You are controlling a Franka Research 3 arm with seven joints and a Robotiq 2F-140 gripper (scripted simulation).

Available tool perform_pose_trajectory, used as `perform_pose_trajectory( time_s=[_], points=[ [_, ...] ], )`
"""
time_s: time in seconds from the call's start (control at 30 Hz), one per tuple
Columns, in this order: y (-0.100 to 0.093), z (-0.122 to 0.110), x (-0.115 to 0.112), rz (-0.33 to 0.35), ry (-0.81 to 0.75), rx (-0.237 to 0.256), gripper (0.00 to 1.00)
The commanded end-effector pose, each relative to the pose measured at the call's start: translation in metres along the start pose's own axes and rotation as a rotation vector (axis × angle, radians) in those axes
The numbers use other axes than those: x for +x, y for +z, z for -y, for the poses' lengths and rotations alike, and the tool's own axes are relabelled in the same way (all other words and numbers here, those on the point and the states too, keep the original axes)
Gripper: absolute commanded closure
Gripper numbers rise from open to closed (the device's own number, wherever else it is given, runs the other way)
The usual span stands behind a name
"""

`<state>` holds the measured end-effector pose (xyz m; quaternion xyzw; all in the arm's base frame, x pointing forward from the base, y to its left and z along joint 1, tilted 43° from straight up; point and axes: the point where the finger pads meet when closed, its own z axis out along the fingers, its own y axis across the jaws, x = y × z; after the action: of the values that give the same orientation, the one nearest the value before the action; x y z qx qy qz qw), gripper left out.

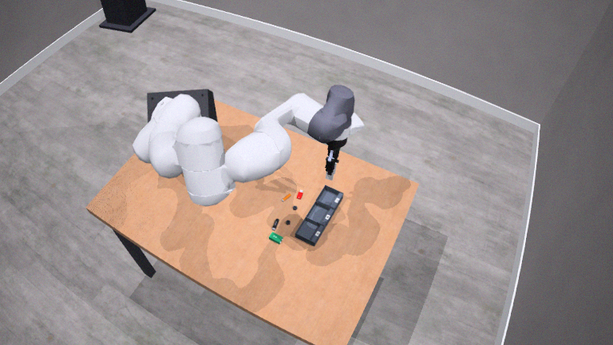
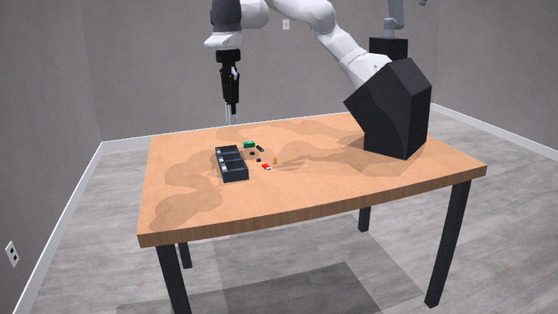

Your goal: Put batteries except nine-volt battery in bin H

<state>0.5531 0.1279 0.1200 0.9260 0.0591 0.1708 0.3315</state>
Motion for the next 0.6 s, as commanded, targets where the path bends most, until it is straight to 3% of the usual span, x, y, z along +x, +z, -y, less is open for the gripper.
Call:
perform_pose_trajectory(
  time_s=[0.0, 0.2, 0.27, 0.57],
  points=[
    [0.014, -0.004, -0.018, 0.0, -0.157, 0.005, 0.85],
    [0.041, -0.013, -0.059, 0.012, -0.285, -0.011, 0.85],
    [0.041, -0.013, -0.059, 0.012, -0.285, -0.011, 0.85],
    [0.083, -0.027, -0.12, 0.03, -0.513, -0.031, 0.85]
  ],
)
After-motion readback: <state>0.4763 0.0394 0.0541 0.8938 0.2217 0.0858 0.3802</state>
